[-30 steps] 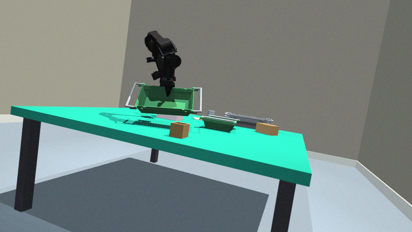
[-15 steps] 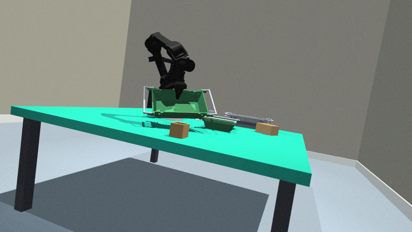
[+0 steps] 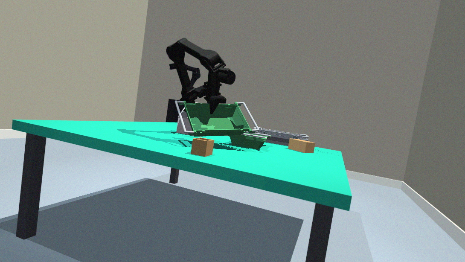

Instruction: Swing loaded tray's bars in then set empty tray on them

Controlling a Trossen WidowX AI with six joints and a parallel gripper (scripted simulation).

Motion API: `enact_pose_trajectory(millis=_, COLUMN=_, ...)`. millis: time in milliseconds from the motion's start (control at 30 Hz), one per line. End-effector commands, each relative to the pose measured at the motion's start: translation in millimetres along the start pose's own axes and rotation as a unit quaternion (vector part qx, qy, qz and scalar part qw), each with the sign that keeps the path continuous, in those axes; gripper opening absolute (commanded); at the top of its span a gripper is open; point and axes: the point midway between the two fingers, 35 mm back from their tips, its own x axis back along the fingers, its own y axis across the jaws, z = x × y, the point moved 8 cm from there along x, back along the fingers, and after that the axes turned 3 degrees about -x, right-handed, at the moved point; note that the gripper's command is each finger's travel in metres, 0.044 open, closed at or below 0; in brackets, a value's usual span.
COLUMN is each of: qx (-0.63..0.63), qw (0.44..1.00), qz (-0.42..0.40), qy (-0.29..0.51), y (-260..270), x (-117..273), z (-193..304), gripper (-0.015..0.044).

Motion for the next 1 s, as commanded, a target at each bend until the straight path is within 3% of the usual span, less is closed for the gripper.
enact_pose_trajectory(millis=0, qx=0.023, qw=1.0, qz=-0.01, qy=0.002, y=0.9, x=5.2, z=14.1, gripper=0.0)
enact_pose_trajectory(millis=967, qx=0.22, qw=0.975, qz=-0.013, qy=-0.031, y=-30.7, x=-1.2, z=128.6, gripper=0.0)
